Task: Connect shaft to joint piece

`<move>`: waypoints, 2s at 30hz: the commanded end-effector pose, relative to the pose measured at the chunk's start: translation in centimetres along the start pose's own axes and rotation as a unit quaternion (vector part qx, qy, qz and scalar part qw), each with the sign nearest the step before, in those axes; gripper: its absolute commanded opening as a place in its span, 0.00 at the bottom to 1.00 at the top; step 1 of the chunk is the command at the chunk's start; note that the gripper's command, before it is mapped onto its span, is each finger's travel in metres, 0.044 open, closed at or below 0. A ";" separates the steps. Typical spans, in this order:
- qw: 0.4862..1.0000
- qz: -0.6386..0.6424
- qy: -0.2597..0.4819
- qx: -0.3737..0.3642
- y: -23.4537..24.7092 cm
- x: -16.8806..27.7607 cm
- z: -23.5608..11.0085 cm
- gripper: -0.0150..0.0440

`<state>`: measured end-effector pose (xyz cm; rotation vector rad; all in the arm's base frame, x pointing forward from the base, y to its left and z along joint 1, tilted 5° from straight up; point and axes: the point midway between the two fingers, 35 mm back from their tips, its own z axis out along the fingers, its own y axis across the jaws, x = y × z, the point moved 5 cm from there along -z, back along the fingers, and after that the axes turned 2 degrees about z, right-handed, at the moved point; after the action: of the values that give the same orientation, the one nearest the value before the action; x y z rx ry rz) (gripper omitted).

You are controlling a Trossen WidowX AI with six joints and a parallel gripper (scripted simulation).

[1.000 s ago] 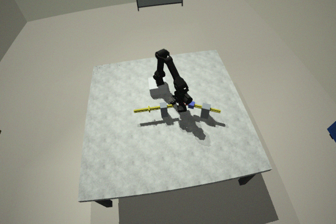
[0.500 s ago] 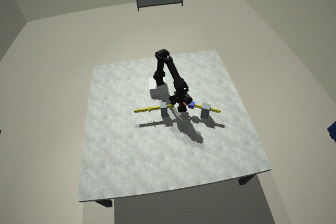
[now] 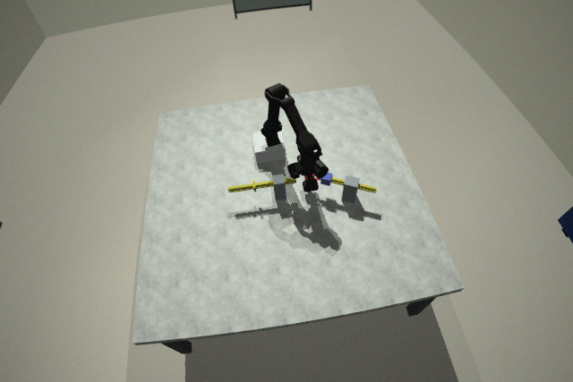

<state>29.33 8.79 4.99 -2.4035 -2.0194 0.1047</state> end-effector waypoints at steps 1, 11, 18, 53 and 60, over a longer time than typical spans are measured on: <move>1.000 0.002 -0.021 -0.004 0.0 0.4 -1.4 1.00; 0.999 -0.009 -0.044 -0.006 0.0 0.7 -3.0 1.00; 0.992 -0.125 -0.037 -0.002 0.3 0.8 -5.0 1.00; 0.751 -0.661 -0.001 -0.008 -0.2 -0.1 -15.4 1.00; 0.710 -0.704 0.002 -0.011 -0.4 -0.3 -16.4 1.00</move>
<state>29.81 9.35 20.94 -0.3349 -3.0862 0.0603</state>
